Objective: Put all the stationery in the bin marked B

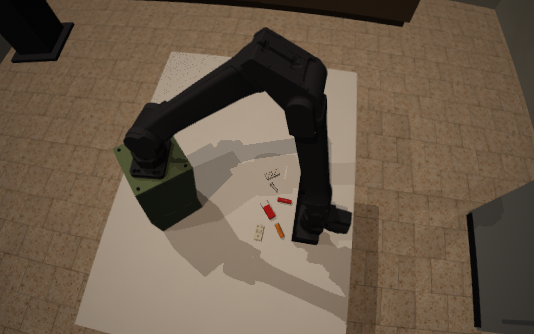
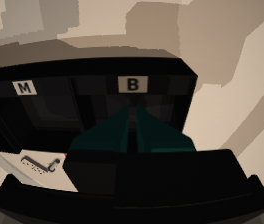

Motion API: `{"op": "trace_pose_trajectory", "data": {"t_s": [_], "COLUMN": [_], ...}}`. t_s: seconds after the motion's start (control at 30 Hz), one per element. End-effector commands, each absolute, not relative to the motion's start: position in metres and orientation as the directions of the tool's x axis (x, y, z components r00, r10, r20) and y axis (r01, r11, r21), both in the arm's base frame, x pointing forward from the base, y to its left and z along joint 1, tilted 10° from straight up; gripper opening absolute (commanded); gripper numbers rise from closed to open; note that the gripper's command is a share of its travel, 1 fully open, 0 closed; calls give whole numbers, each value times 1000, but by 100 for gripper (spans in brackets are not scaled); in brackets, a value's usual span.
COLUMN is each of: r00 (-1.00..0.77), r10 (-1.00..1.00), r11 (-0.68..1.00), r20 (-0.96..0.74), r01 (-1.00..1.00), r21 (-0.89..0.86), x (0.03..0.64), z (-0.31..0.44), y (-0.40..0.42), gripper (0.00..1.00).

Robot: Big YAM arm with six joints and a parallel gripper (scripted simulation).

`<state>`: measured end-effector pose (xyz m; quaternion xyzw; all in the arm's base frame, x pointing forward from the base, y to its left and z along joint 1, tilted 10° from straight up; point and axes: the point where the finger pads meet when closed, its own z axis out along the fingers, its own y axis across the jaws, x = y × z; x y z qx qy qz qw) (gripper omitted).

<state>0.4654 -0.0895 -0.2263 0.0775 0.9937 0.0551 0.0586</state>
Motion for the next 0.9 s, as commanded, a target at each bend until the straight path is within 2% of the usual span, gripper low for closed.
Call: {"op": "trace_pose_trajectory", "data": {"t_s": [0.0,0.87], "r00": [-970,-973], "r10": [165,165], "r11": [983,982], "r20": [-176,-160], "r01": [146,148], "r21": [114,115], "x": [496,493], "z": [-211,-209], "y": [-95,-95], "gripper": [8,8]}}
